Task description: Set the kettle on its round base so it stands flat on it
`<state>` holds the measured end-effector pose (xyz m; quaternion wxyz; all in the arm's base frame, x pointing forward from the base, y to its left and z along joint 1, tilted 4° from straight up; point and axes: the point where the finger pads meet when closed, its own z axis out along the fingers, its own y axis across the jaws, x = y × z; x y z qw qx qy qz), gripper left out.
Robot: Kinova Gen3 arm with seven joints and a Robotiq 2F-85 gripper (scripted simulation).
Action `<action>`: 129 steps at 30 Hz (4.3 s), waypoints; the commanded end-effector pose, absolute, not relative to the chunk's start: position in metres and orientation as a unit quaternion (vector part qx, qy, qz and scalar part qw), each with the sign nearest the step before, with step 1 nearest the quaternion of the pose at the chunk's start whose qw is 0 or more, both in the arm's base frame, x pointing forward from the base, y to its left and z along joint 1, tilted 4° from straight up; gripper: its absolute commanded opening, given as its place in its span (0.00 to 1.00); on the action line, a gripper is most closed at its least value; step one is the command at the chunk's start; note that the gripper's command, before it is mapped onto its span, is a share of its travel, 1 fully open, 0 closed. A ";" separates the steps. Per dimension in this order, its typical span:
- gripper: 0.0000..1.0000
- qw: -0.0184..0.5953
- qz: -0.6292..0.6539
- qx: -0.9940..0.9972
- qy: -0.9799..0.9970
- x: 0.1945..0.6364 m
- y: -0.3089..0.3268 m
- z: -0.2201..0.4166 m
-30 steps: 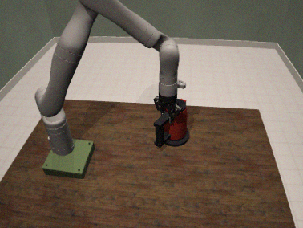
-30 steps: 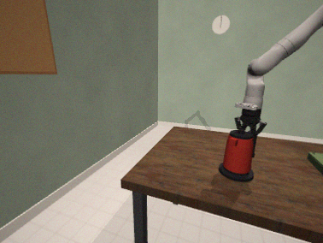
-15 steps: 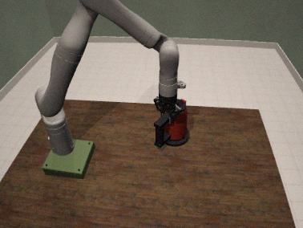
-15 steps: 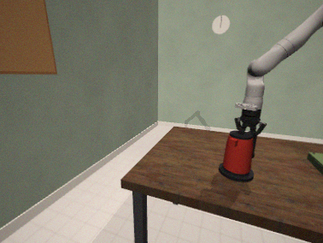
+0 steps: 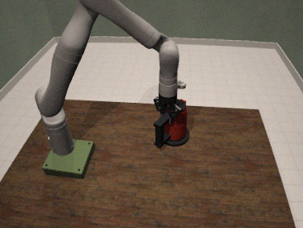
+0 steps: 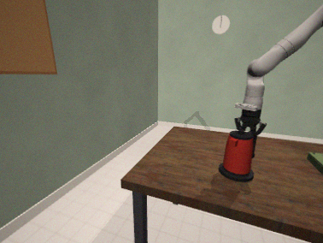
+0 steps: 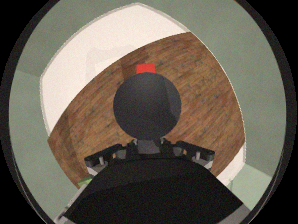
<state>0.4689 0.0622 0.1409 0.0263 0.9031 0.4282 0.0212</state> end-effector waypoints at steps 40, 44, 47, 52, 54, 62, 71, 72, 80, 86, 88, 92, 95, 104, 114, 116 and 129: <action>0.80 0.026 0.022 0.903 0.428 0.469 0.062 0.142; 0.80 0.026 0.022 0.903 0.428 0.469 0.062 0.142; 0.80 0.026 0.022 0.903 0.428 0.469 0.062 0.142; 0.80 0.026 0.022 0.903 0.428 0.469 0.062 0.142; 0.80 0.026 0.022 0.903 0.428 0.469 0.062 0.142; 0.80 0.026 0.022 0.903 0.428 0.469 0.062 0.143; 0.80 0.026 0.022 0.903 0.428 0.468 0.063 0.157; 0.80 0.026 0.022 0.903 0.428 0.468 0.063 0.161; 0.80 0.026 0.022 0.903 0.428 0.466 0.064 0.204; 0.80 0.026 0.022 0.903 0.428 0.464 0.065 0.230; 0.80 0.026 0.022 0.903 0.428 0.463 0.065 0.243; 0.80 0.026 0.022 0.903 0.428 0.462 0.066 0.266; 0.80 0.026 0.022 0.903 0.428 0.461 0.066 0.280; 0.80 0.026 0.022 0.903 0.428 0.460 0.067 0.299; 0.80 0.026 0.022 0.903 0.428 0.459 0.067 0.301; 0.80 0.026 0.022 0.903 0.428 0.459 0.067 0.301; 0.80 0.026 0.022 0.903 0.428 0.459 0.067 0.301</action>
